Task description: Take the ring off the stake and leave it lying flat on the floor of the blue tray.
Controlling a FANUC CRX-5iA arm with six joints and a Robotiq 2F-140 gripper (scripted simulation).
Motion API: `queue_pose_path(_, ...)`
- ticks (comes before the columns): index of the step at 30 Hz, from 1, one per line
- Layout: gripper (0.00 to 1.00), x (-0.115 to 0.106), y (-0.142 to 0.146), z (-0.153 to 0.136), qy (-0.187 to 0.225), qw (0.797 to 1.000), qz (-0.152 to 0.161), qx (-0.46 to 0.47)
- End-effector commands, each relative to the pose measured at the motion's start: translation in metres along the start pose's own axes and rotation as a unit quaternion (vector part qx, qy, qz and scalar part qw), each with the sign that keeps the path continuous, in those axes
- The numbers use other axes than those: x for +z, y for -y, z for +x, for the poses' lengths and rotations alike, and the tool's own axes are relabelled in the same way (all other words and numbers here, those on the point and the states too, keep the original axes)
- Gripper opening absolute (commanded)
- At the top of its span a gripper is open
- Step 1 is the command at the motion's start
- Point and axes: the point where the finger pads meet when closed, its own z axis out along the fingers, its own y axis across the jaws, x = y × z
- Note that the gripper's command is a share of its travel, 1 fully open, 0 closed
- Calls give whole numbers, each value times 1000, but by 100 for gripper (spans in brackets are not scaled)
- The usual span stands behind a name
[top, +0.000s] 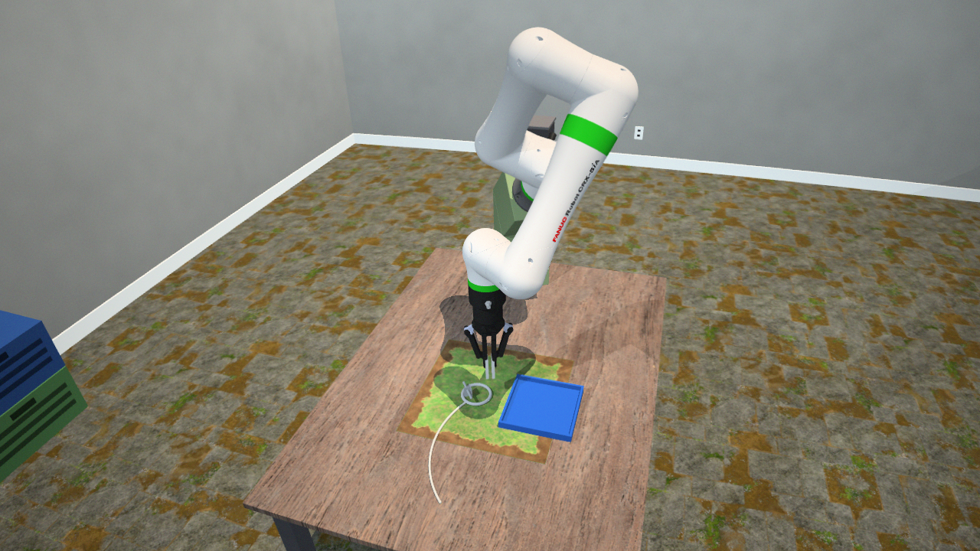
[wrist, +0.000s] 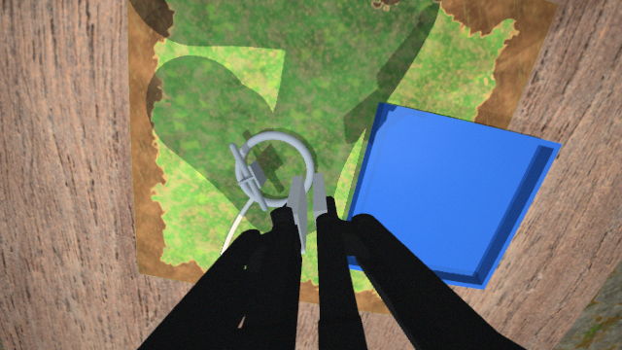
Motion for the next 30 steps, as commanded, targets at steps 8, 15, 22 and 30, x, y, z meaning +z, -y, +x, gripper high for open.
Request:
queue_pose_path(8,15,0,0,0,0,1000,0,0)
queue_pose_path(15,15,0,0,0,0,1000,0,0)
queue_pose_path(22,15,0,0,0,0,1000,0,0)
queue_pose_path(30,15,4,0,0,1,1000,0,0)
